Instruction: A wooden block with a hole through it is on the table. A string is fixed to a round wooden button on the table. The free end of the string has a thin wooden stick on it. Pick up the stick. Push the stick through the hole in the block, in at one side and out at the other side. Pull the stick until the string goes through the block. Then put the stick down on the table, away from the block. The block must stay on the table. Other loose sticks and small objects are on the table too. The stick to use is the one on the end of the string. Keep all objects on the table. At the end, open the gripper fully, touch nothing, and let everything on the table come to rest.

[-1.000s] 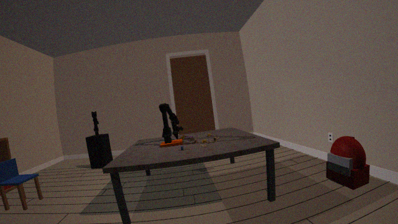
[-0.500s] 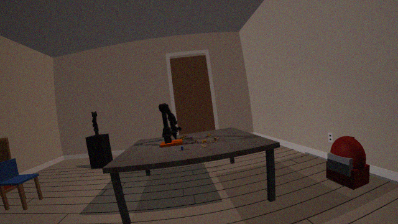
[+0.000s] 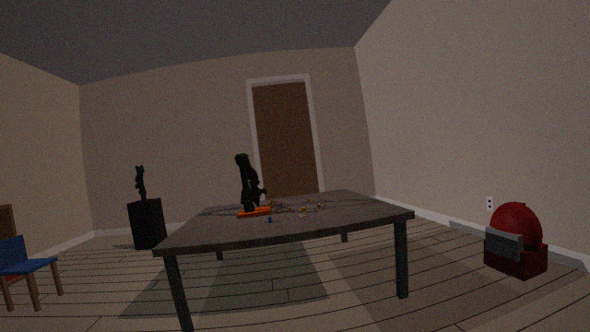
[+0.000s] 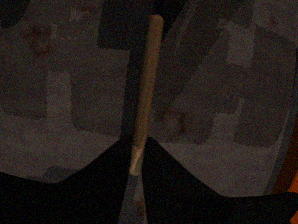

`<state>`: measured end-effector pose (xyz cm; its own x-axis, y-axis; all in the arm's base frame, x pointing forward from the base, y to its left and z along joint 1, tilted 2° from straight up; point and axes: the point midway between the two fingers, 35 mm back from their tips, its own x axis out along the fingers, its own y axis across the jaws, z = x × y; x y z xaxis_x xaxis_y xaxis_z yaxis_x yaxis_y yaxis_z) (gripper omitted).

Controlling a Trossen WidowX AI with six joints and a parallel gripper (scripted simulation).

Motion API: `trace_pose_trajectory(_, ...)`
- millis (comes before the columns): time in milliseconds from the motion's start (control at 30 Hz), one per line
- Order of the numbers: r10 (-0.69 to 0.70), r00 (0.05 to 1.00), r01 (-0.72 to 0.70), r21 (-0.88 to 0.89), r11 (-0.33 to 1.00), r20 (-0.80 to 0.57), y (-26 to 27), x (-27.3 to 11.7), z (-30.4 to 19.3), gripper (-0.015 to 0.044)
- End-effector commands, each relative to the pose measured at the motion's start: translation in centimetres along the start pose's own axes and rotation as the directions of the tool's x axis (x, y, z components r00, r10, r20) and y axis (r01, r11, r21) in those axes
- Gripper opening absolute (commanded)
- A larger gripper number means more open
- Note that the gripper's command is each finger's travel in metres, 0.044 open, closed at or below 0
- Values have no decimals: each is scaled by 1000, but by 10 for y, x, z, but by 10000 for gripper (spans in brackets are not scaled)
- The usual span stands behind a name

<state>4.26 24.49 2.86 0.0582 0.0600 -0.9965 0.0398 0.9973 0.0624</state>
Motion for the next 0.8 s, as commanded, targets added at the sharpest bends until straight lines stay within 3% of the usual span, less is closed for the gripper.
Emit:
trace_pose_trajectory(0,-1,1000,1,1,1000,3,-1,-1,-6,0)
trace_pose_trajectory(767,-10,1000,10,-1,1000,1,0,3,-35,0)
